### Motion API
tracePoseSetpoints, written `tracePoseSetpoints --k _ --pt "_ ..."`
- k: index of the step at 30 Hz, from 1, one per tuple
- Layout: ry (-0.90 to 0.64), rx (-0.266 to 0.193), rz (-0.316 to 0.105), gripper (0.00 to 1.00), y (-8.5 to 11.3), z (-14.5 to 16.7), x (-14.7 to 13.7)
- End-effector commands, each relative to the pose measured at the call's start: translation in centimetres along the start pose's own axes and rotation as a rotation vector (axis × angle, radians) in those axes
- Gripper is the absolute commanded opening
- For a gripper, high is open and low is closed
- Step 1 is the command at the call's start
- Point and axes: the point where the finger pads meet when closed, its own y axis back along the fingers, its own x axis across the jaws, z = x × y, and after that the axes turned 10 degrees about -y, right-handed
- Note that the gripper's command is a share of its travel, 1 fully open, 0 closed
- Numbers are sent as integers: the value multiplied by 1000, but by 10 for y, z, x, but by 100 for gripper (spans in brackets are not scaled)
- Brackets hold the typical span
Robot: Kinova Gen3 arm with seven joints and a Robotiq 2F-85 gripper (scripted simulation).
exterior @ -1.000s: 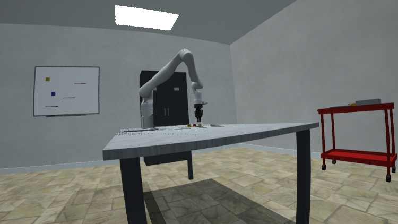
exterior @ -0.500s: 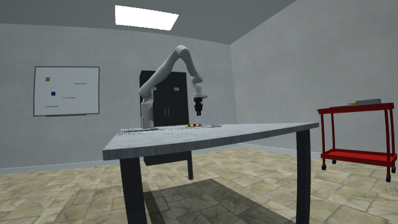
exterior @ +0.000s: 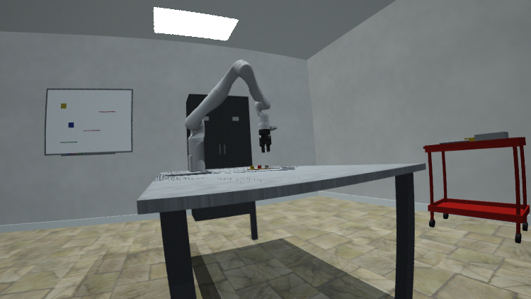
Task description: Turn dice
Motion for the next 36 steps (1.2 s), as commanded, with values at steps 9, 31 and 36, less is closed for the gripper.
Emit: tracePoseSetpoints --k 9,31,36 --pt "0 2 0 100 1 0 0" --pt "0 2 0 100 68 0 0" --pt "0 2 0 100 82 0 0"
